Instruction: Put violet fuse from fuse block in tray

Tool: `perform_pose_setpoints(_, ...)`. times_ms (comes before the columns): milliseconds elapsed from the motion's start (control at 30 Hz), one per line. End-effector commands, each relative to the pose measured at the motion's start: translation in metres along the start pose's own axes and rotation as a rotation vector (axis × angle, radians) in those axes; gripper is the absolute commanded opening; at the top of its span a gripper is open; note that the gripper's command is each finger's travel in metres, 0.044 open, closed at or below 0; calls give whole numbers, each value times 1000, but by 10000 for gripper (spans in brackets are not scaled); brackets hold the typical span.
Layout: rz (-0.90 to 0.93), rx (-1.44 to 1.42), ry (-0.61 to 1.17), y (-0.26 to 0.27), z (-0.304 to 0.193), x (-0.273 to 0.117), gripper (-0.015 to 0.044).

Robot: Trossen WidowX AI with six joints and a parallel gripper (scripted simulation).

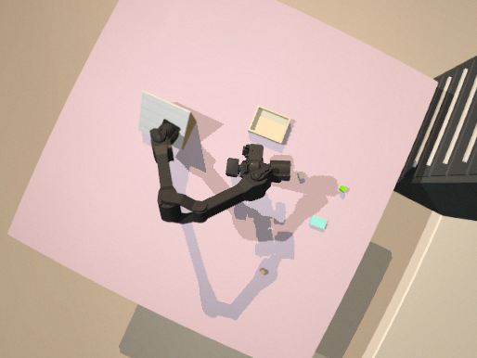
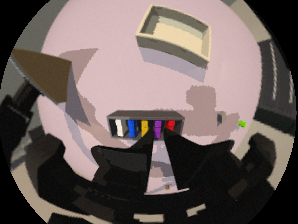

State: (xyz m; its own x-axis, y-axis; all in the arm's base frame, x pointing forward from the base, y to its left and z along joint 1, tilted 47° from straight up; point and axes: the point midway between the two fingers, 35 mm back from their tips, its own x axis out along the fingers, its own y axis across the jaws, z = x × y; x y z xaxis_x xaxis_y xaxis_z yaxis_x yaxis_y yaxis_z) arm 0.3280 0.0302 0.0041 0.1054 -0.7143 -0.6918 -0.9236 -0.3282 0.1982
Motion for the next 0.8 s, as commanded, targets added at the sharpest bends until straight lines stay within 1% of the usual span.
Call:
perform_pose_setpoints(0, 1, -4, 4, 0, -1, 5, 74)
perform_pose_setpoints(267, 1, -4, 4, 0, -1, 7, 74)
perform_pose_setpoints(633, 2, 0, 0, 1, 0, 6, 1)
perform_pose_setpoints(767, 2, 0, 0, 1, 0, 5, 0)
